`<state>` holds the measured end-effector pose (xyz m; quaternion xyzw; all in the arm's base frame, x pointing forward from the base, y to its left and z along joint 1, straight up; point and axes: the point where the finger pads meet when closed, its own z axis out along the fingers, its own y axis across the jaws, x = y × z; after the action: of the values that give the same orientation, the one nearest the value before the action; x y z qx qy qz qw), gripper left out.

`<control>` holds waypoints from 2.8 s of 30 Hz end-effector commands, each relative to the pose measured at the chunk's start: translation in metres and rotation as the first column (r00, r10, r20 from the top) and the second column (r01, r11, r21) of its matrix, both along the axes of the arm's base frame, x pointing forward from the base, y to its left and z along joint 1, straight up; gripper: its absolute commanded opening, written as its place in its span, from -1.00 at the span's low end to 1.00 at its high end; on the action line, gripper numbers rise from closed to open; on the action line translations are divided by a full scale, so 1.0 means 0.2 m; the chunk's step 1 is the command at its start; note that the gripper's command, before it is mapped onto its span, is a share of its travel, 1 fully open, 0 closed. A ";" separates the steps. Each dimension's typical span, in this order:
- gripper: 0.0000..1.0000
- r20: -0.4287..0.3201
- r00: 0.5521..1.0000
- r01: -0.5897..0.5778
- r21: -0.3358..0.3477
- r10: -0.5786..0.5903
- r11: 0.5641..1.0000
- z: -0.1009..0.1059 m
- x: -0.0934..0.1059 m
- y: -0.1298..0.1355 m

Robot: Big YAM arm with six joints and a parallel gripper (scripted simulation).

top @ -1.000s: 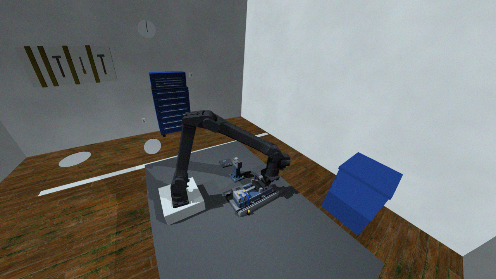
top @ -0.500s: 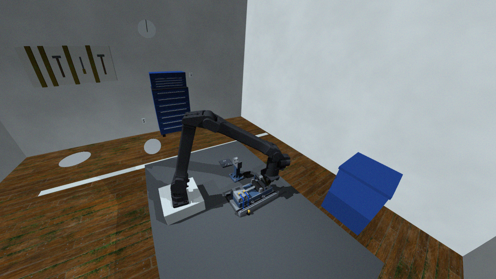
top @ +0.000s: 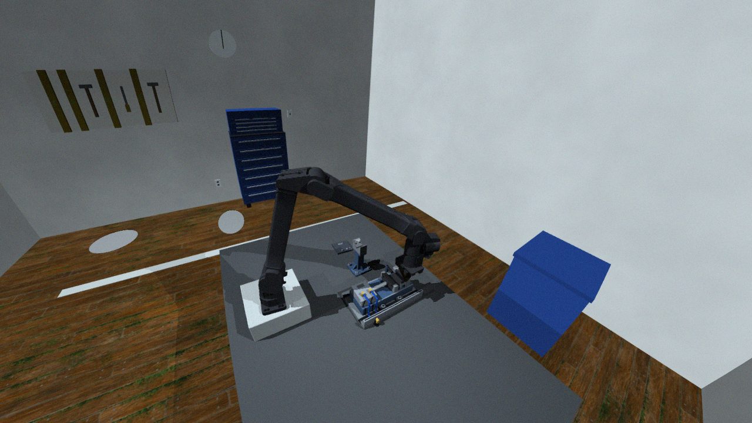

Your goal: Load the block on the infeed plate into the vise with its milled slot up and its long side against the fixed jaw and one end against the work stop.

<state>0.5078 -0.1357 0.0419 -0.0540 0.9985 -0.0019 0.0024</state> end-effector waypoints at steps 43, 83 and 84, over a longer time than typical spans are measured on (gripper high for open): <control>-1.00 -0.002 1.000 -0.009 0.002 0.009 1.000 -0.08 0.02 0.04; -1.00 -0.001 1.000 -0.009 0.002 0.009 1.000 -0.09 0.03 0.04; -1.00 -0.001 1.000 -0.009 0.002 0.009 1.000 -0.09 0.03 0.04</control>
<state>0.5081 -0.1358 0.0337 -0.0540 0.9985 -0.0025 0.0041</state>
